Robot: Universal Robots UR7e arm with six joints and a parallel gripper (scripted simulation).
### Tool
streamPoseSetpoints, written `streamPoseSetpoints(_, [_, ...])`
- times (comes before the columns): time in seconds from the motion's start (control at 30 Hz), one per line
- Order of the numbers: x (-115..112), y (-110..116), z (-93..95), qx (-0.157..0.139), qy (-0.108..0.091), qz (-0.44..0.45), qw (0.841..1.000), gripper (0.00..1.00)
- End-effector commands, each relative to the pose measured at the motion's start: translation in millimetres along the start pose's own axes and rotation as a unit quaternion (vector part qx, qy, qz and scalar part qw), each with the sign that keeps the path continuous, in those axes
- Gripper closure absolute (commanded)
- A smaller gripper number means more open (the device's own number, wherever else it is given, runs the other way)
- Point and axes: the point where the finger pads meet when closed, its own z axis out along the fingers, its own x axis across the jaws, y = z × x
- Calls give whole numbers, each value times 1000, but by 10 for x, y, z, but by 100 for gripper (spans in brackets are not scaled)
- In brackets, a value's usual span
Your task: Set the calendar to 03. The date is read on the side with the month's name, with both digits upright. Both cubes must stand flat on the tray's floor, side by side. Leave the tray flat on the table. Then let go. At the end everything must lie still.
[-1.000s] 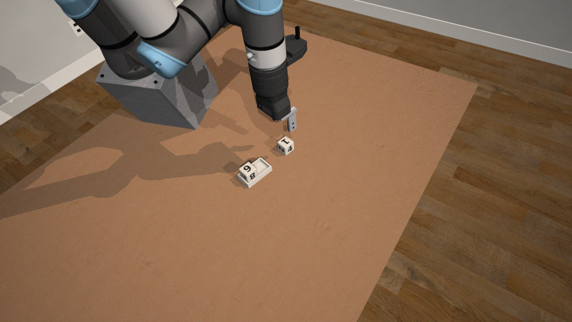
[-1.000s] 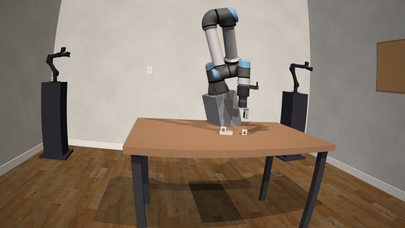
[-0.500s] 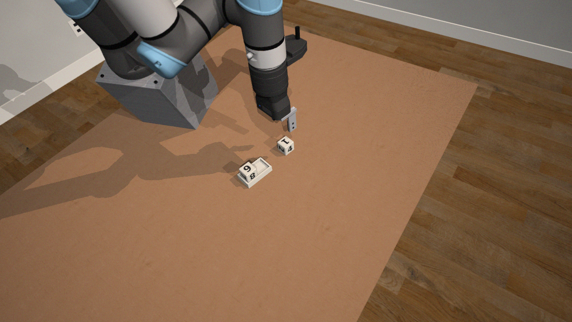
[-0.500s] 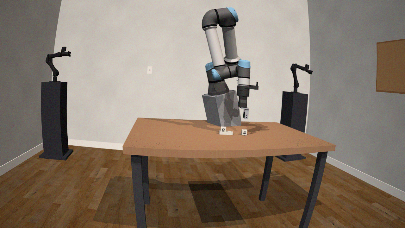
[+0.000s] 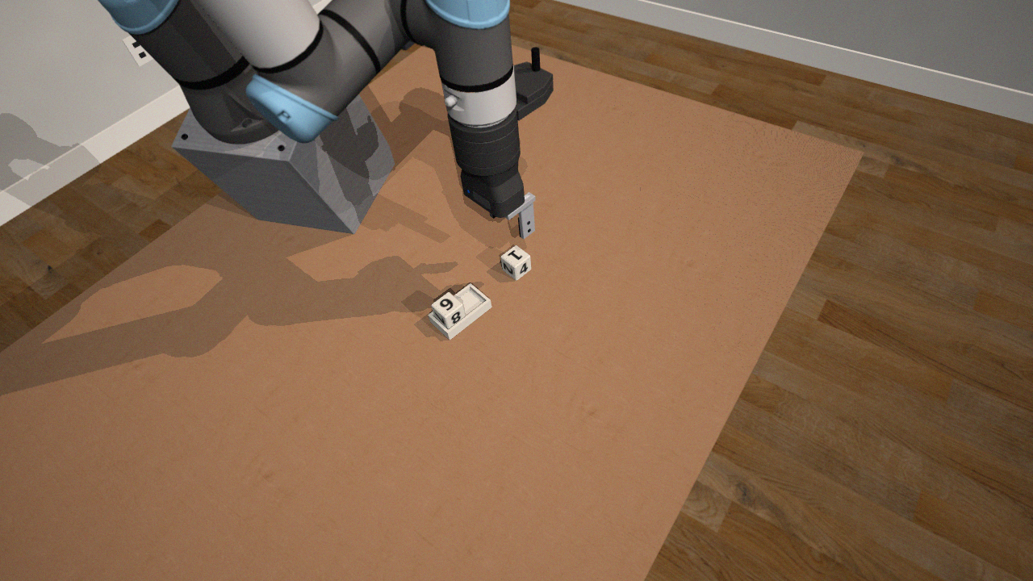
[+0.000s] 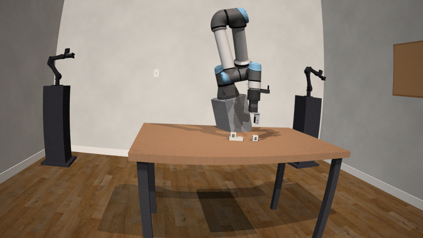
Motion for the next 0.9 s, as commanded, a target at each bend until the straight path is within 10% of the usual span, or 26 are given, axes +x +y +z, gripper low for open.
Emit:
streamPoseSetpoints(0.0, [-13,38,-5,0,-1,-23,1000,0])
streamPoseSetpoints(0.87, [-32,405,-8,2,-1,-277,961,0])
